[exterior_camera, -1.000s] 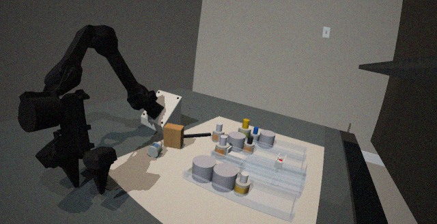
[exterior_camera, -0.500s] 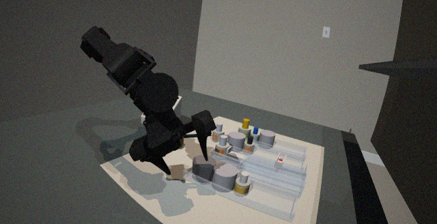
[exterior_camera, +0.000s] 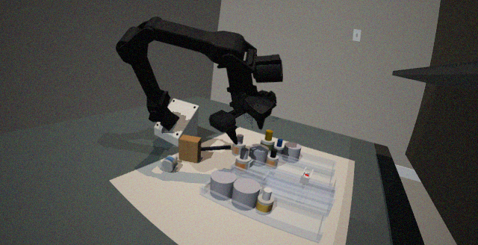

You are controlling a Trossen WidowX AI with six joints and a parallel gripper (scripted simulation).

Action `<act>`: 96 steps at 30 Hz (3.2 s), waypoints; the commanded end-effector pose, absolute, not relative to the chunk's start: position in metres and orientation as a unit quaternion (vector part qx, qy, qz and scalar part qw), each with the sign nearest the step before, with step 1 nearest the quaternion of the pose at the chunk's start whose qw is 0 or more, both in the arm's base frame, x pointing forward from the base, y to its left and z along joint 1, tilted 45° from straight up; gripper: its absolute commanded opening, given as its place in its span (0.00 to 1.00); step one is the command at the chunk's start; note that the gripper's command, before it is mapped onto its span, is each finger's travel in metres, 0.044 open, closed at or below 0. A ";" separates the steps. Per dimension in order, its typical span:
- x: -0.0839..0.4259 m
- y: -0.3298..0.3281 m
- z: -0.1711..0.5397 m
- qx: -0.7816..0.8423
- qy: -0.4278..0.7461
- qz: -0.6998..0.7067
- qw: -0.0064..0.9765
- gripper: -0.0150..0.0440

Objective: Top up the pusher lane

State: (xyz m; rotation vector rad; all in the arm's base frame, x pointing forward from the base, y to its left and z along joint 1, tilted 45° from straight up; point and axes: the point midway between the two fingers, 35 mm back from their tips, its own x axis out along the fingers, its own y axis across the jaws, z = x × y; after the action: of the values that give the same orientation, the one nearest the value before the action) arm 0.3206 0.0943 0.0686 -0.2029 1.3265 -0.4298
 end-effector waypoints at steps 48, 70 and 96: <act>0.254 0.101 -0.048 -0.305 0.628 -0.223 0.680 1.00; 0.255 0.093 -0.055 -0.305 0.628 -0.223 0.680 0.51; 0.237 0.166 0.008 -0.302 0.630 -0.221 0.680 0.25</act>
State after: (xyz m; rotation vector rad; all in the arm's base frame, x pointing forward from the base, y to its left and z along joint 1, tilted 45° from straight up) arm 0.2420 0.1514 -0.0098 -0.6775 1.4189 -0.4967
